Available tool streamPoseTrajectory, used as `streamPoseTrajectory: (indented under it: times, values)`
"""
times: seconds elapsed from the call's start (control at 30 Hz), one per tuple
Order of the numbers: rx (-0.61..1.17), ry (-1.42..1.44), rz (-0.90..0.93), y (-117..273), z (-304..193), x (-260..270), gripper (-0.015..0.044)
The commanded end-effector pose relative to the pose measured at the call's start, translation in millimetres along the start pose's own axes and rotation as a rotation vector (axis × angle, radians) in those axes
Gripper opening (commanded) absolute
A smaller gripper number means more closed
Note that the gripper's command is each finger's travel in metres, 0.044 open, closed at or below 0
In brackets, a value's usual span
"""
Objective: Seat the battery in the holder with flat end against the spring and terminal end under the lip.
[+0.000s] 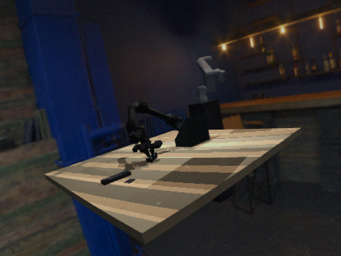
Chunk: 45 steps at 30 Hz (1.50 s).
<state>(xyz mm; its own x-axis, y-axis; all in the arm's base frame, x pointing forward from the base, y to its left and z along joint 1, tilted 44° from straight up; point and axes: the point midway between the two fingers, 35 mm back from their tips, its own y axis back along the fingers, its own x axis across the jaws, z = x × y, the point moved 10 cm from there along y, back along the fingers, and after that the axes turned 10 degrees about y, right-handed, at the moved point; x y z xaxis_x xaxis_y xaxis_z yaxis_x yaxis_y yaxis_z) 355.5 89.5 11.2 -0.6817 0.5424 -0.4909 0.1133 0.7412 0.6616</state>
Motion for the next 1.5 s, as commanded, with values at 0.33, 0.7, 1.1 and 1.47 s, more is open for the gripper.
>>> streamPoseTrajectory:
  times: [0.33, 0.7, 1.1, 1.47]
  values:
    - [-0.063, 0.001, -0.005, -2.9, -6.1, 0.5, 0.0065]
    - [-0.103, 0.005, -0.012, -4.7, -12.7, 0.8, 0.0065]
    - [-0.128, 0.009, -0.018, -6.3, -18.7, 1.1, 0.0065]
    - [-0.137, 0.01, -0.021, -8.1, -25.8, 1.8, 0.0065]
